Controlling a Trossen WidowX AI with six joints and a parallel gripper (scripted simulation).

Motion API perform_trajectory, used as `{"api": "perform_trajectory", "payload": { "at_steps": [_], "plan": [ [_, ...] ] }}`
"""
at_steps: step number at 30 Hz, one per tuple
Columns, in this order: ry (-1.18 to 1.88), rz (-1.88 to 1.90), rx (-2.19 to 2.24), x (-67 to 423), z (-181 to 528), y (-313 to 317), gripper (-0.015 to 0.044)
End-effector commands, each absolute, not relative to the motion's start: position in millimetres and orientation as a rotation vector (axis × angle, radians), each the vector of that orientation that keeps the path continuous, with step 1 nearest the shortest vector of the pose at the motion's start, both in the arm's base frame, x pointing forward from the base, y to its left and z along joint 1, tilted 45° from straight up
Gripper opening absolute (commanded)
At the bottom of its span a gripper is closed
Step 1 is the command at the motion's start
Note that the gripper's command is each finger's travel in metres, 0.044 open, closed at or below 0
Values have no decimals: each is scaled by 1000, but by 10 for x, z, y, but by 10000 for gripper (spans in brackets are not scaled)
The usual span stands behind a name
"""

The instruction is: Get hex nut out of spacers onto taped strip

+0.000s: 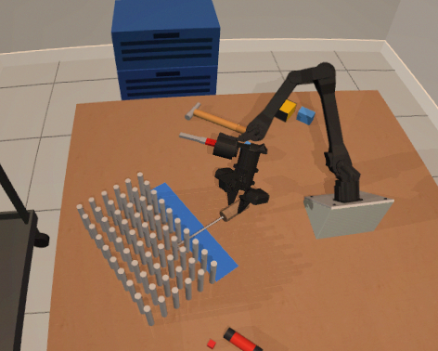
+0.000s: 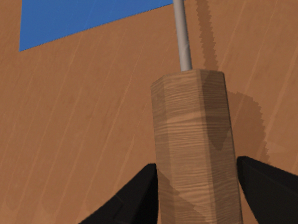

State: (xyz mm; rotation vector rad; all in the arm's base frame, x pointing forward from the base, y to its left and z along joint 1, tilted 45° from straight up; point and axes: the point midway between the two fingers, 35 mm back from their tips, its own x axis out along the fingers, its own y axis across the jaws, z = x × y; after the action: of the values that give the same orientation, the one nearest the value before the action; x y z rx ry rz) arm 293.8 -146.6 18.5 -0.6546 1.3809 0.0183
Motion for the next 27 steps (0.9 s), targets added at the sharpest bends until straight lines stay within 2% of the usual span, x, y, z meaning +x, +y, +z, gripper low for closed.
{"api": "perform_trajectory", "payload": {
  "at_steps": [1, 27],
  "plan": [
    [1382, 23, -656, 2901, 197, -1468, 0],
    [1383, 23, -656, 2745, 254, -1513, 0]
  ]
}}
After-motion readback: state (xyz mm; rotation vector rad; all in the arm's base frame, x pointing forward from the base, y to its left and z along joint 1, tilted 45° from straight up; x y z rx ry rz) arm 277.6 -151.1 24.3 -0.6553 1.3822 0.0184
